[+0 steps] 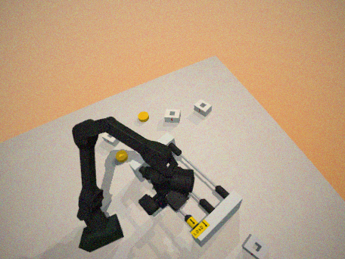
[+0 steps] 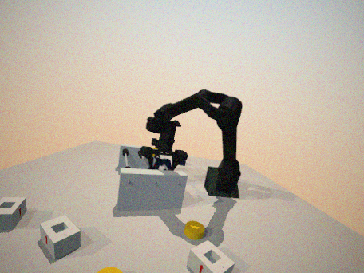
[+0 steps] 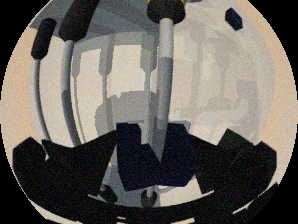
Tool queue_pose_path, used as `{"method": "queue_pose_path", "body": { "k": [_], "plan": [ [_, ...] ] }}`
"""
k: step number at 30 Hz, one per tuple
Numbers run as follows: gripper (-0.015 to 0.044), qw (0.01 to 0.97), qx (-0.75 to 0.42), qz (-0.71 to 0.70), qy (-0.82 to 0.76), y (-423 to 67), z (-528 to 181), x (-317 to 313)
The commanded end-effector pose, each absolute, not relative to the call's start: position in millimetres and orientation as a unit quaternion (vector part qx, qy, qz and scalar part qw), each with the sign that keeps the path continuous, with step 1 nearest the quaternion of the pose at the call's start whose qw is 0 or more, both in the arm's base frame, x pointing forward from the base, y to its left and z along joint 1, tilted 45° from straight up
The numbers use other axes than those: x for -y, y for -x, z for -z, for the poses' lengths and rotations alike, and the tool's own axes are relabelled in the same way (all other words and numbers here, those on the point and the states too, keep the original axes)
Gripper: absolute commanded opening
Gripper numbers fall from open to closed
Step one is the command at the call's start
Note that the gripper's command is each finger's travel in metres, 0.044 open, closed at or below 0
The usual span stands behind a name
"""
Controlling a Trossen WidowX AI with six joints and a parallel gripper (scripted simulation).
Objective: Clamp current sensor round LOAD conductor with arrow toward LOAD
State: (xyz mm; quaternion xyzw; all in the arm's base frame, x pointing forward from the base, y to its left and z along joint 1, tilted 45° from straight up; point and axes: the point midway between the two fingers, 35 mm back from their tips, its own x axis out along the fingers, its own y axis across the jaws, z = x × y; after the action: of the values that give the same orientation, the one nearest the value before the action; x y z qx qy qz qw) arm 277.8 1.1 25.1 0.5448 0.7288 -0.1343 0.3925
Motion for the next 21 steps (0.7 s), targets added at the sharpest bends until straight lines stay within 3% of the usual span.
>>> {"method": "queue_pose_path", "body": {
  "k": [1,21],
  "plan": [
    [0.0,0.393,-0.729,0.135,-0.544,-277.4,-25.0,-0.8],
    [0.0,0.398,-0.694,0.111,-0.59,-279.1,-31.3,5.4]
  ]
}}
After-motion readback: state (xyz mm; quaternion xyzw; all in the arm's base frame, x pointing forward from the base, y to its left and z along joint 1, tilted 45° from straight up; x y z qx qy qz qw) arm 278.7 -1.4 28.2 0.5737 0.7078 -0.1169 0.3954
